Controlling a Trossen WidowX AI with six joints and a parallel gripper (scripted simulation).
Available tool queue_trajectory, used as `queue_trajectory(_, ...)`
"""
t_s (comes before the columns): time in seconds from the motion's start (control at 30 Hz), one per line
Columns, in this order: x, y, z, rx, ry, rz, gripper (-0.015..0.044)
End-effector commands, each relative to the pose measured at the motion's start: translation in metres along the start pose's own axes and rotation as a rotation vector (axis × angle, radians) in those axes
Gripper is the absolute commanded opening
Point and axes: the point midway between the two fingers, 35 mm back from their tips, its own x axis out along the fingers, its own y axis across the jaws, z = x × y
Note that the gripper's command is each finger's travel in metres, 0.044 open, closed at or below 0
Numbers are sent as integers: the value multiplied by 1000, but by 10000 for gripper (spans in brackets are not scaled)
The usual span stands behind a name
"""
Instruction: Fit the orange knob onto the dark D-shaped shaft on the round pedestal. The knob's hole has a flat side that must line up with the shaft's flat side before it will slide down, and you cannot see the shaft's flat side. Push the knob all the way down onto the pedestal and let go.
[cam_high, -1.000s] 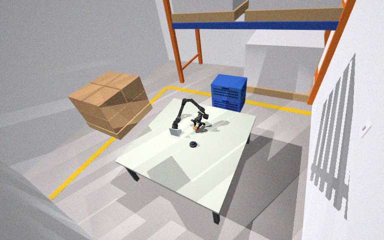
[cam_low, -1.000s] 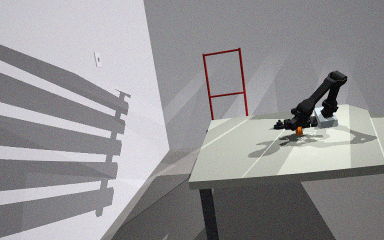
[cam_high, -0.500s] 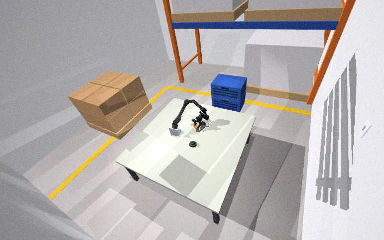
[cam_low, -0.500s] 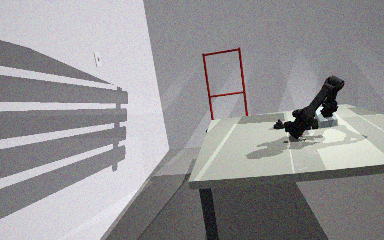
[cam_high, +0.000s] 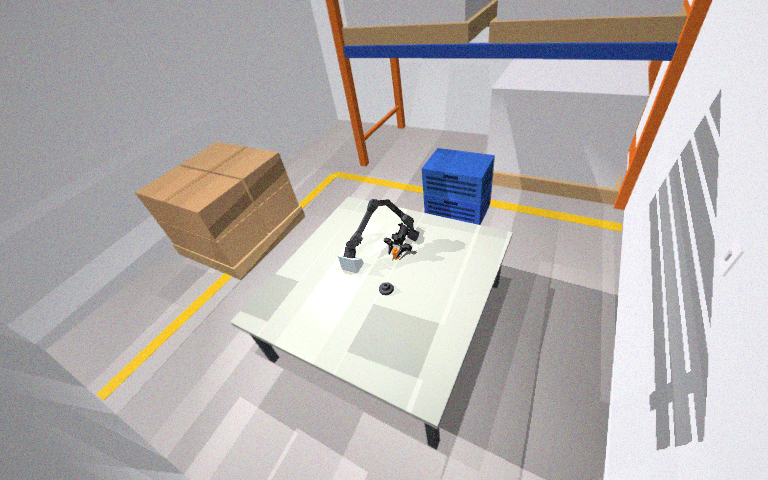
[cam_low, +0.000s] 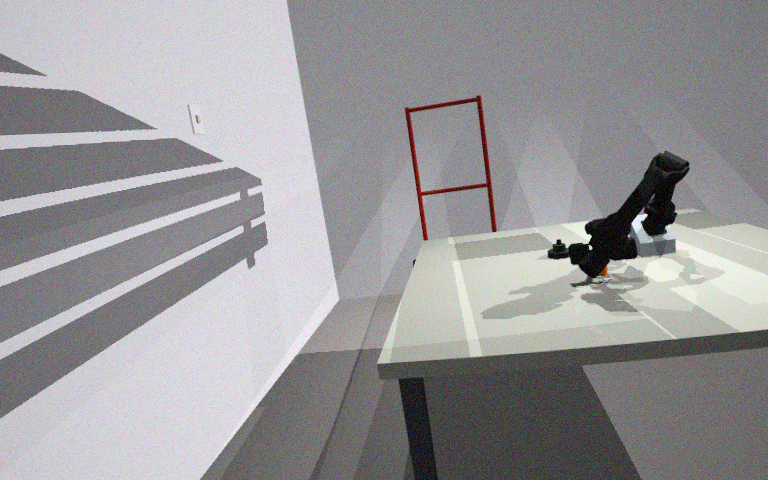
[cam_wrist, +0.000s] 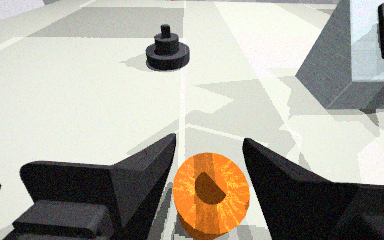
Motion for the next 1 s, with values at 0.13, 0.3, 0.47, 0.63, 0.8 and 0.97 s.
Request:
queue_trajectory(0.13,0,0,0,0,-3,0,260)
queue_trajectory(0.3,0,0,0,0,-3,0,260)
queue_trajectory(0.47,0,0,0,0,-3,0,312)
queue_trajectory(0.63,0,0,0,0,-3,0,440)
queue_trajectory(0.8,0,0,0,0,-3,0,440)
queue_trajectory(0.97,-23,2,46,1,-2,1,440)
